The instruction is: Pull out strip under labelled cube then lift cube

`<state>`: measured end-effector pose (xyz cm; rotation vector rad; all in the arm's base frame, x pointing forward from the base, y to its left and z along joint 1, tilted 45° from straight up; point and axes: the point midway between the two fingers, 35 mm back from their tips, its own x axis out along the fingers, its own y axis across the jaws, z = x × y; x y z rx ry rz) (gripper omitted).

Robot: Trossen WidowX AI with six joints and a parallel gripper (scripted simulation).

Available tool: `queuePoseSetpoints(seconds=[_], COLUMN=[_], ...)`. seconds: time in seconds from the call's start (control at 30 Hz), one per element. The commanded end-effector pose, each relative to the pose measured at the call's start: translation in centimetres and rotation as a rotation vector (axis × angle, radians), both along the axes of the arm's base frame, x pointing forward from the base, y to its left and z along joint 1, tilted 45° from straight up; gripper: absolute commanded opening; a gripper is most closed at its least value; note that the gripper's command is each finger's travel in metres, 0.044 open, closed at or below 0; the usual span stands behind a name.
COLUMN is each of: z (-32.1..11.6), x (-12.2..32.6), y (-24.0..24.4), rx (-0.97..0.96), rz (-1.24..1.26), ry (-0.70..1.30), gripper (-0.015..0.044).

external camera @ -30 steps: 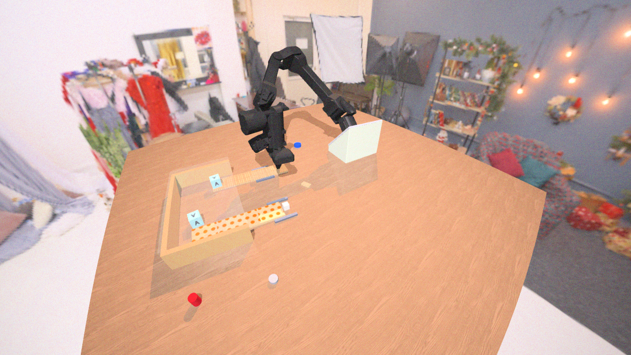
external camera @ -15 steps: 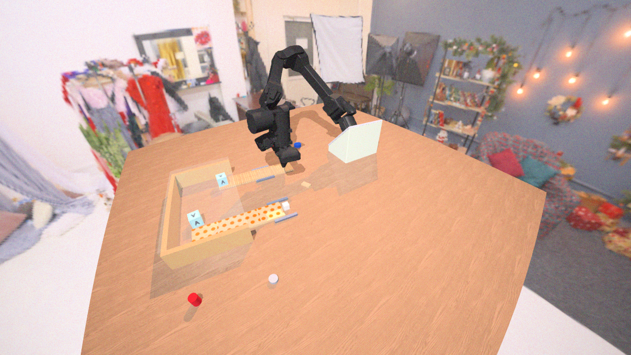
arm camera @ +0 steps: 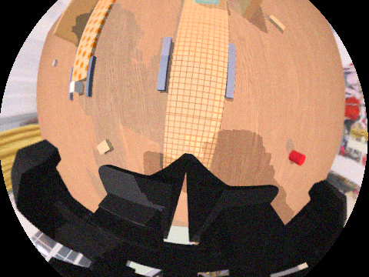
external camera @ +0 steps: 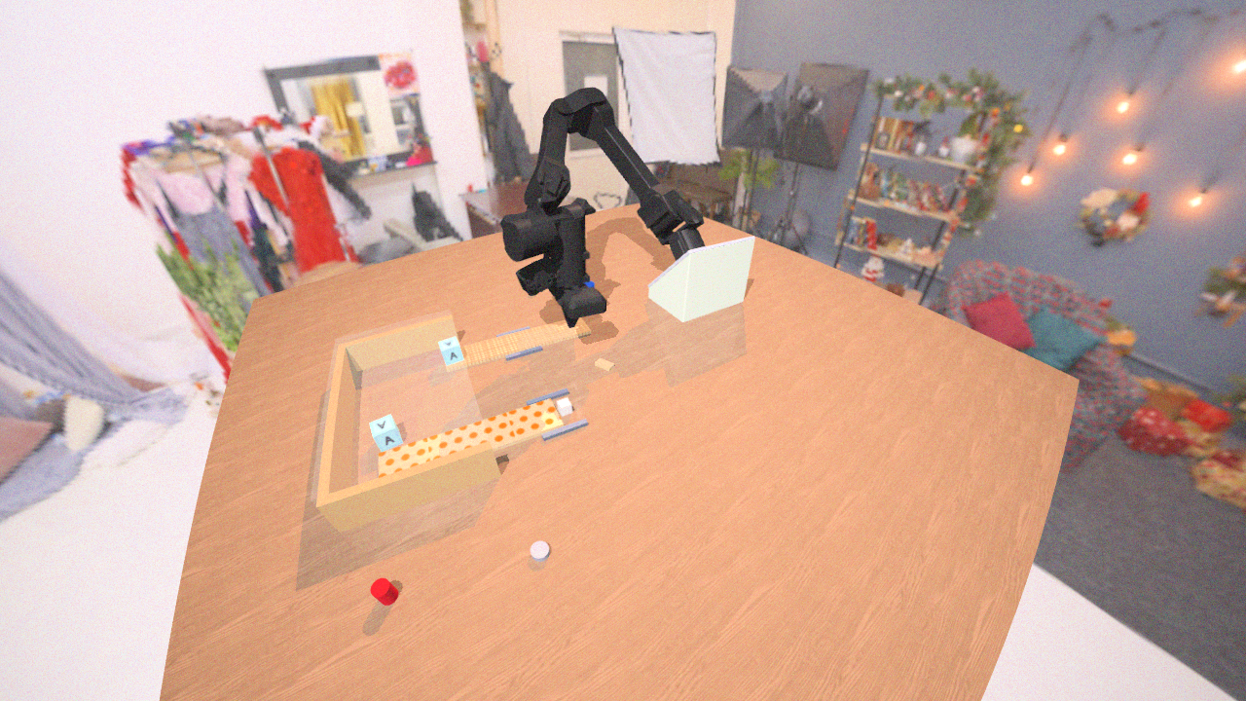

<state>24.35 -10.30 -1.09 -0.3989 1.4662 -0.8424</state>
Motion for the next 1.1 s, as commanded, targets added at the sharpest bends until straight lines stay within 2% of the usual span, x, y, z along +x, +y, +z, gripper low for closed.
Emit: queuePoseSetpoints(seconds=[0.0,1.07], z=[-0.4,-0.7], x=[-1.6,-5.7], y=[-0.1,1.0], rx=[0.007,0.008], rz=[-0.015,-0.015], ry=[0.028,0.030], gripper=[0.0000,0.0000])
